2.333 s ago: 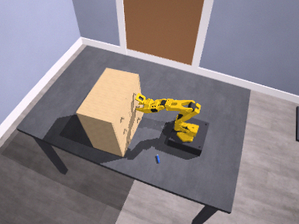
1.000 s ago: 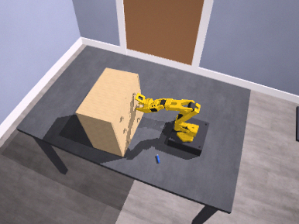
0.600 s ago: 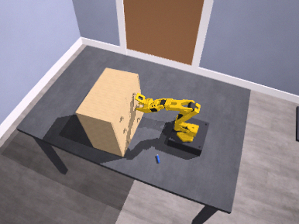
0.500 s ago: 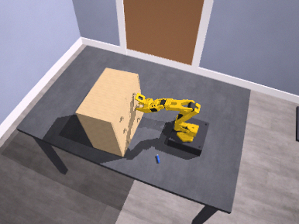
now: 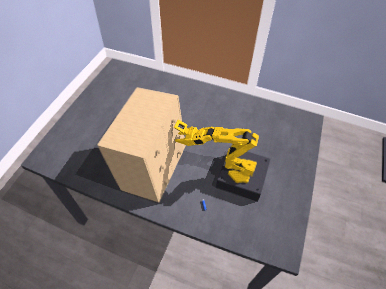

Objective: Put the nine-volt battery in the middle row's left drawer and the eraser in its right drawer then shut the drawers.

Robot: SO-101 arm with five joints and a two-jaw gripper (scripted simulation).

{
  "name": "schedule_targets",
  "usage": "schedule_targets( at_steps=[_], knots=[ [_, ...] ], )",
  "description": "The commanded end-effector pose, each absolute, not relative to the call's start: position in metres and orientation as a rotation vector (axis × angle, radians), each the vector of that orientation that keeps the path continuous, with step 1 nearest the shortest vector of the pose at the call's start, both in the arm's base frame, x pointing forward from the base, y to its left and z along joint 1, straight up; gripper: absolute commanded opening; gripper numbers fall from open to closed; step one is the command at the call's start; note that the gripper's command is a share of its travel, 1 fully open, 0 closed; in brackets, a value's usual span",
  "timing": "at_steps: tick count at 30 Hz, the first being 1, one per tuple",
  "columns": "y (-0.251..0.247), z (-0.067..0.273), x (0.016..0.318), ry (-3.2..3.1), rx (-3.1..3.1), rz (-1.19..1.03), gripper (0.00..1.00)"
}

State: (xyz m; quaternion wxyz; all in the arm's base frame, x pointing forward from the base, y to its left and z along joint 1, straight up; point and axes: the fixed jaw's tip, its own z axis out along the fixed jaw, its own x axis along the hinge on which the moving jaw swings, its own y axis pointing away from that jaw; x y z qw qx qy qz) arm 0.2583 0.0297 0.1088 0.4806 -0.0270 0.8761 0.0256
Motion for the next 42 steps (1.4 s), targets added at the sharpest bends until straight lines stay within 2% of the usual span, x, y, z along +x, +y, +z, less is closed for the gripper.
schedule_targets(
  at_steps=[1,31,42],
  knots=[
    [0.0268,0.0977,0.2593,2.196,-0.06,0.052,0.21],
    [0.0268,0.0967,0.2593,2.2,-0.06,0.052,0.21],
    [0.0268,0.0975,0.2593,2.196,-0.06,0.052,0.13]
  ],
)
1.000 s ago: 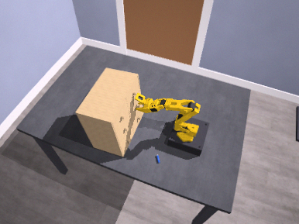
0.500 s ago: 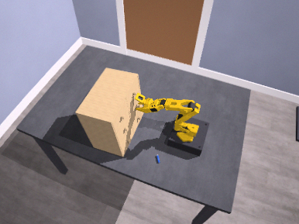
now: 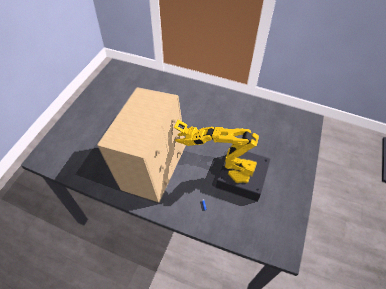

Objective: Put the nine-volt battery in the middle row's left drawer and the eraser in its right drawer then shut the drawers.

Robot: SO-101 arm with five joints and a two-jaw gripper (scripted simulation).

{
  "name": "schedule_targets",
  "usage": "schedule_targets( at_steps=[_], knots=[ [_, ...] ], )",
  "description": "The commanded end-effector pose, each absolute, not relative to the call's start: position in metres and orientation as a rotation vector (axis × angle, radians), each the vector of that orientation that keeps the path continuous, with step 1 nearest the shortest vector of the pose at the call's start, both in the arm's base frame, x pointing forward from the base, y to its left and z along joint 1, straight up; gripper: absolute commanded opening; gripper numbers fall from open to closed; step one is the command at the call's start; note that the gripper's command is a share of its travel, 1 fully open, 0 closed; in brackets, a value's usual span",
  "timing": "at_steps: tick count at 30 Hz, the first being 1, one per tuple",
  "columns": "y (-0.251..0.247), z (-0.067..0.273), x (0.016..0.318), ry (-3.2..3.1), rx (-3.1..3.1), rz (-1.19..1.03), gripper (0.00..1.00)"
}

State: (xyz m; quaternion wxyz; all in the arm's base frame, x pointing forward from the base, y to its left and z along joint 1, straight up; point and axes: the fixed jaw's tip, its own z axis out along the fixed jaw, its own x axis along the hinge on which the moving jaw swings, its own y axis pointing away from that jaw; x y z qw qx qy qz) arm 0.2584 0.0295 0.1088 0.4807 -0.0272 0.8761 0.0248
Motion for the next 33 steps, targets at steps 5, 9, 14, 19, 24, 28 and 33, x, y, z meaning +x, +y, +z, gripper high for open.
schedule_targets(
  at_steps=[5,9,14,19,24,28,33],
  knots=[
    [0.0268,0.0975,0.2593,2.196,-0.06,0.052,0.11],
    [0.0268,0.0975,0.2593,2.196,-0.06,0.052,0.09],
    [0.0268,0.0975,0.2593,2.196,-0.06,0.052,0.05],
    [0.0268,0.0975,0.2593,2.196,-0.06,0.052,0.01],
    [0.0268,0.0975,0.2593,2.196,-0.06,0.052,0.0],
    [0.0268,0.0975,0.2593,2.196,-0.06,0.052,0.0],
    [0.0268,0.0975,0.2593,2.196,-0.06,0.052,0.0]
  ],
)
